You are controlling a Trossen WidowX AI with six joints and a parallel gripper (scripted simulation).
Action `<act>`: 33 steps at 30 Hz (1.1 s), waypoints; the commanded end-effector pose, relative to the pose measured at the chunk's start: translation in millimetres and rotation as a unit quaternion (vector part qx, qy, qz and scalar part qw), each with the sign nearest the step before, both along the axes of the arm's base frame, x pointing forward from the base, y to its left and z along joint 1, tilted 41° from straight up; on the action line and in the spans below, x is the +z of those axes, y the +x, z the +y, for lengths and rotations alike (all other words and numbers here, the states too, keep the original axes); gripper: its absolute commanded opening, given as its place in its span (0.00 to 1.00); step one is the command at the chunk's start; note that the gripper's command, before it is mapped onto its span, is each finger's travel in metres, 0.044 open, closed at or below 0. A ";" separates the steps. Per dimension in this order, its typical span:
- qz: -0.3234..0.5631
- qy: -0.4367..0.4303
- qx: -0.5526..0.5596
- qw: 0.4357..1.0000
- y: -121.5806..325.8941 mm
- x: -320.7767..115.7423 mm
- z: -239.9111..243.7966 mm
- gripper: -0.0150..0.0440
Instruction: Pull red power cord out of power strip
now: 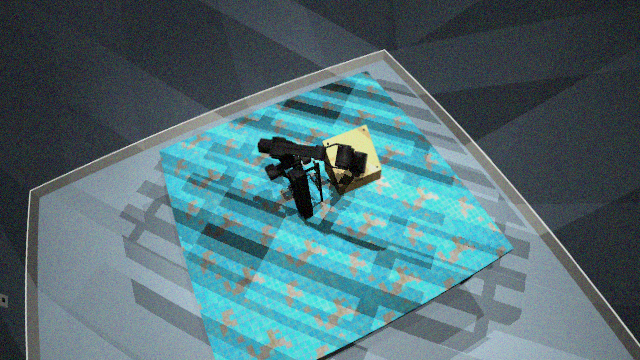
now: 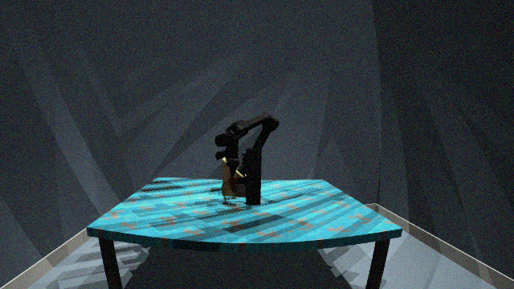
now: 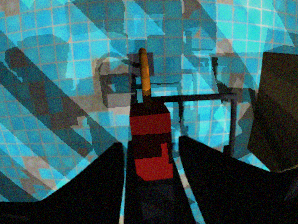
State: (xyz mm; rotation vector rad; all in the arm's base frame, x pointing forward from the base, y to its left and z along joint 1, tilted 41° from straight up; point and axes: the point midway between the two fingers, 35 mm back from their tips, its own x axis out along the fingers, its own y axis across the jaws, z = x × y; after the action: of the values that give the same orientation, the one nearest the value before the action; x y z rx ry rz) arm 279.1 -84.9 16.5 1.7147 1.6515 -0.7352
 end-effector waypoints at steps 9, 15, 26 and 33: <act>0.004 0.004 -0.002 1.000 -2.2 -2.1 7.4 0.53; 0.004 0.004 -0.002 1.000 -1.9 -7.6 12.2 0.53; 0.001 0.001 0.000 1.000 -0.6 -6.1 10.1 0.32; 0.001 0.001 0.000 1.000 -0.6 -6.2 9.9 0.25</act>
State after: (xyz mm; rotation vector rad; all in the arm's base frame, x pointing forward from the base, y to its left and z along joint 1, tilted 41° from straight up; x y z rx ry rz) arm 278.4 -74.6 10.2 1.7161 1.6547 -0.7364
